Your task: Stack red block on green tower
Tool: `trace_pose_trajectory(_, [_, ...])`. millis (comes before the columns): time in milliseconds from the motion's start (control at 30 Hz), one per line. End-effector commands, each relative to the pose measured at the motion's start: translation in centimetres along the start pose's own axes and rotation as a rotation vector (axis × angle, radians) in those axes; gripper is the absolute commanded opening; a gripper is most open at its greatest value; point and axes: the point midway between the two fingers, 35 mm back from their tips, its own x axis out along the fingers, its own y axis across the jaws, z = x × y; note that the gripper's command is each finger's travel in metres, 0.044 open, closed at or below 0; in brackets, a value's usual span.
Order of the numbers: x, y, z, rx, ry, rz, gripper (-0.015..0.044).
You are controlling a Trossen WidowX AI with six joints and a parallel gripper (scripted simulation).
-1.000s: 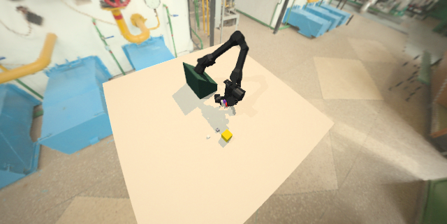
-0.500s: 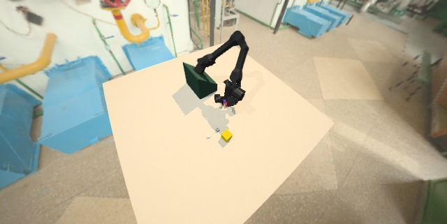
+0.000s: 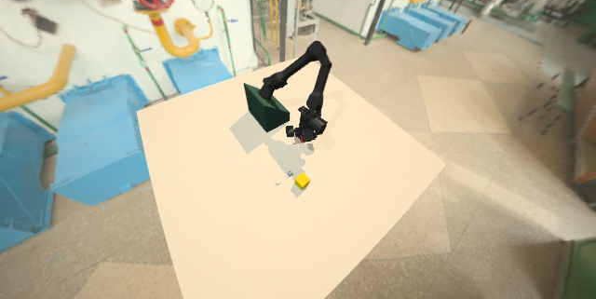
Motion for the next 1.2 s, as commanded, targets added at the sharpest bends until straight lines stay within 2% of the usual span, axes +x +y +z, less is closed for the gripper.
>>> trace_pose_trajectory(0, [-0.8,0.0,0.1,-0.002,-0.003,0.000,0.0000])
trace_pose_trajectory(800, [-11.6,0.0,0.1,-0.002,-0.005,-0.003,0.0000])
trace_pose_trajectory(1167, [-11.7,0.1,-0.2,-0.002,-0.005,-0.004,0.0000])
